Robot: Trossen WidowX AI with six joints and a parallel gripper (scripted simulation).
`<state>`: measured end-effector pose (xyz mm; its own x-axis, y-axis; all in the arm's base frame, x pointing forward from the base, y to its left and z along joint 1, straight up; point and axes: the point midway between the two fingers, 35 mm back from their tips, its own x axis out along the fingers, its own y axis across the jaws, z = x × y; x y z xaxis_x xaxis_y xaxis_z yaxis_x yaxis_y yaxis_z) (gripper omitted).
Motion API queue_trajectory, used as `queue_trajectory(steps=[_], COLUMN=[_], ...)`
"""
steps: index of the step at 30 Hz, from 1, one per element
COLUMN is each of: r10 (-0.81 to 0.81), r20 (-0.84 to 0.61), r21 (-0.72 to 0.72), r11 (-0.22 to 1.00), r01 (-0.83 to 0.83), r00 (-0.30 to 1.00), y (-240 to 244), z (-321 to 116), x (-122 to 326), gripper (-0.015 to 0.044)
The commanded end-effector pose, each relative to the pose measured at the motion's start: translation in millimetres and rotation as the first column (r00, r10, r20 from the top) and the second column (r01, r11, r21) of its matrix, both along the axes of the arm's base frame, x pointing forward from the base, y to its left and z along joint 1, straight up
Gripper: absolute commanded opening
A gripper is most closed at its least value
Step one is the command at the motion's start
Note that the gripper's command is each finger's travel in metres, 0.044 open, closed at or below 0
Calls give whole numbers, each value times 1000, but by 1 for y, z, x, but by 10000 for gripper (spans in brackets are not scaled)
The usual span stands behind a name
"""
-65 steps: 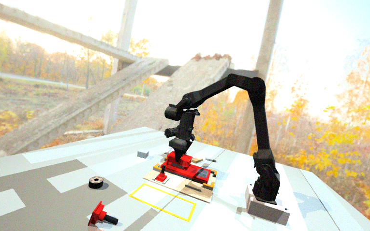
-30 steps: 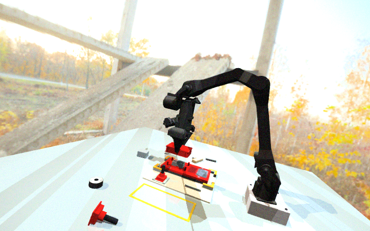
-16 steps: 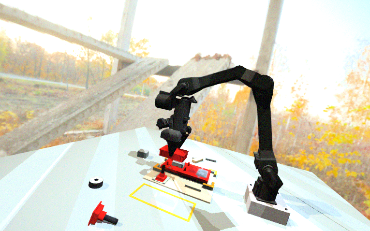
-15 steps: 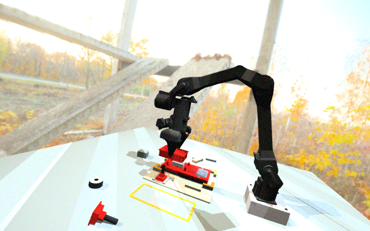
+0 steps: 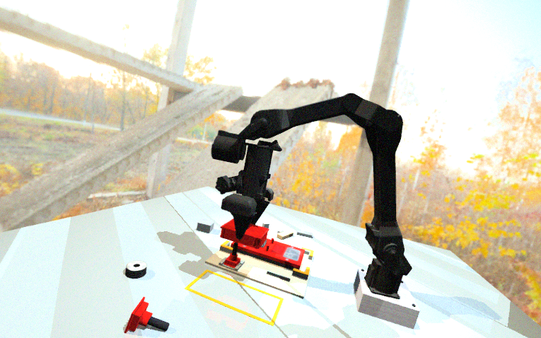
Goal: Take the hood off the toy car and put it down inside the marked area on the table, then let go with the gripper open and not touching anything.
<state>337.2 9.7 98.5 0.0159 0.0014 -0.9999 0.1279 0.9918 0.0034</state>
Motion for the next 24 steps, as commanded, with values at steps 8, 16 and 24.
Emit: queue_trajectory(steps=[8,16,24], r10=[-2,-2,-2], r20=[4,4,4], r21=[5,8,8], r11=[1000,1000,1000], r01=[2,2,2], r00=[1000,1000,1000], y=[42,71,76], z=[4,5,3], x=[-8,-16,-17], gripper=[0,0,0])
